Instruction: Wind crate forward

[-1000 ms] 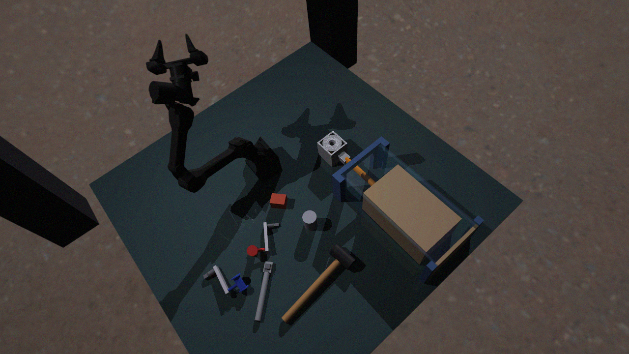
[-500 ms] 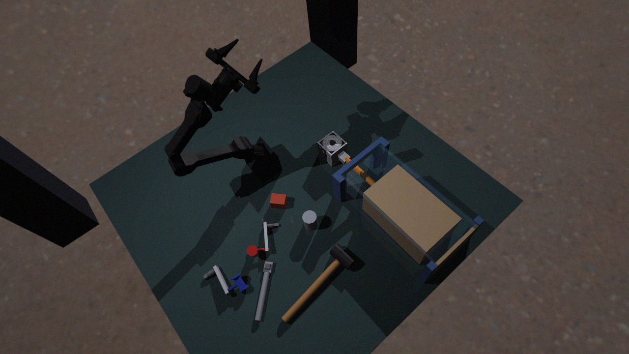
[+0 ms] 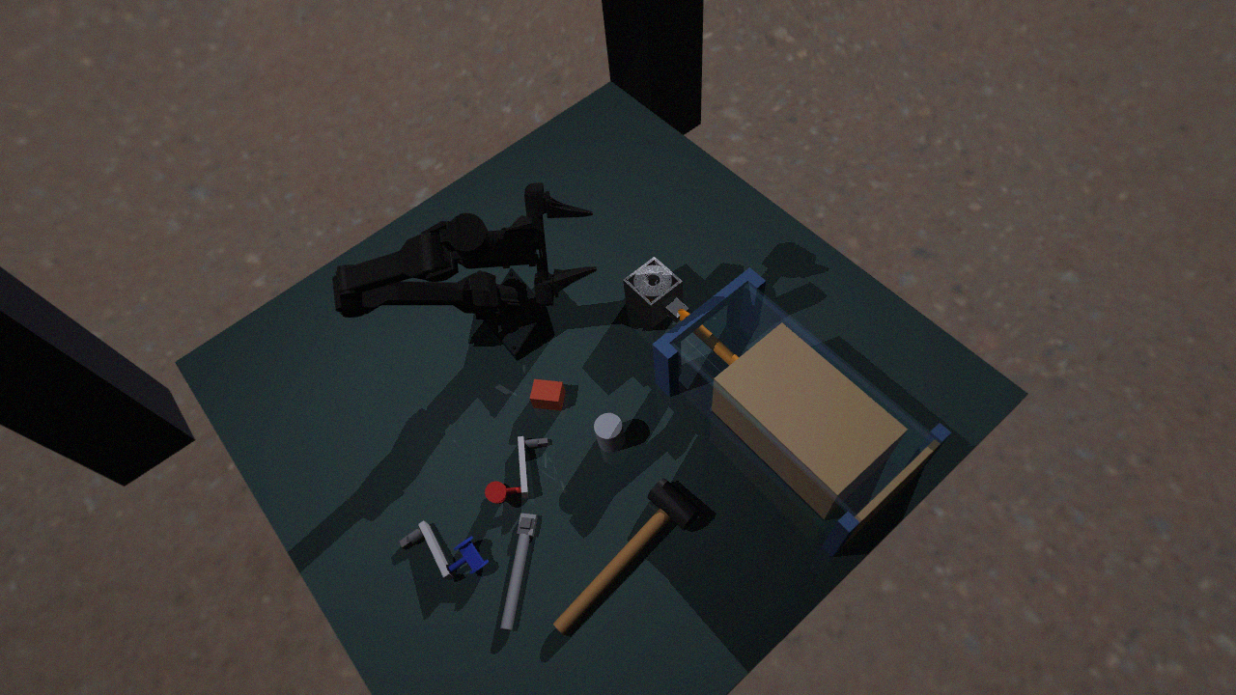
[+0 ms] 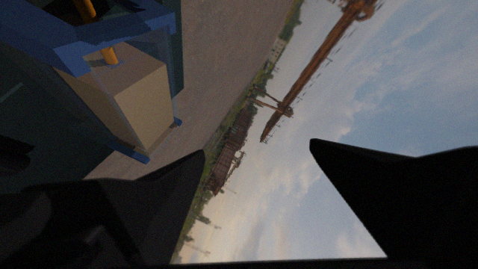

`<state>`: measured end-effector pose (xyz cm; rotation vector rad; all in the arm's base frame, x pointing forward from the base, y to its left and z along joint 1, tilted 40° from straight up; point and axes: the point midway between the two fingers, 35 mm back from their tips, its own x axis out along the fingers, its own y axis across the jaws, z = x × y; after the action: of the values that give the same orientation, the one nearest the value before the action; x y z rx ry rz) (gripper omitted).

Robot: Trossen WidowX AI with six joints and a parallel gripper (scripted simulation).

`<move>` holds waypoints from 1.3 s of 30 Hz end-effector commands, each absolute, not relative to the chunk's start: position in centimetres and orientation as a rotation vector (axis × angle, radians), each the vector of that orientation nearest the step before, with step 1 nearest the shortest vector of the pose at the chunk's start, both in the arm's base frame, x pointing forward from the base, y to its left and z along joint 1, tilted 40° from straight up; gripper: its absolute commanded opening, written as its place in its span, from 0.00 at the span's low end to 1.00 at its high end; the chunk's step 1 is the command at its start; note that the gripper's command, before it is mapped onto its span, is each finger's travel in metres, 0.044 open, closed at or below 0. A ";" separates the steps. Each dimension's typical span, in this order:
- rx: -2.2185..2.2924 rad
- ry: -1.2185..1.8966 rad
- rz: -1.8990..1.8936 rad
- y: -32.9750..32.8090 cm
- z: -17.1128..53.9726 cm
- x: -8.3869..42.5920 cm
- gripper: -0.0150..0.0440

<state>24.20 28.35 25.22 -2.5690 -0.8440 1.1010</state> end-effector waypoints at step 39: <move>-2.307 1.354 1.849 -16.0 12.0 30.6 1.00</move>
<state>30.42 -15.29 13.11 -2.3128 1.3534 1.8306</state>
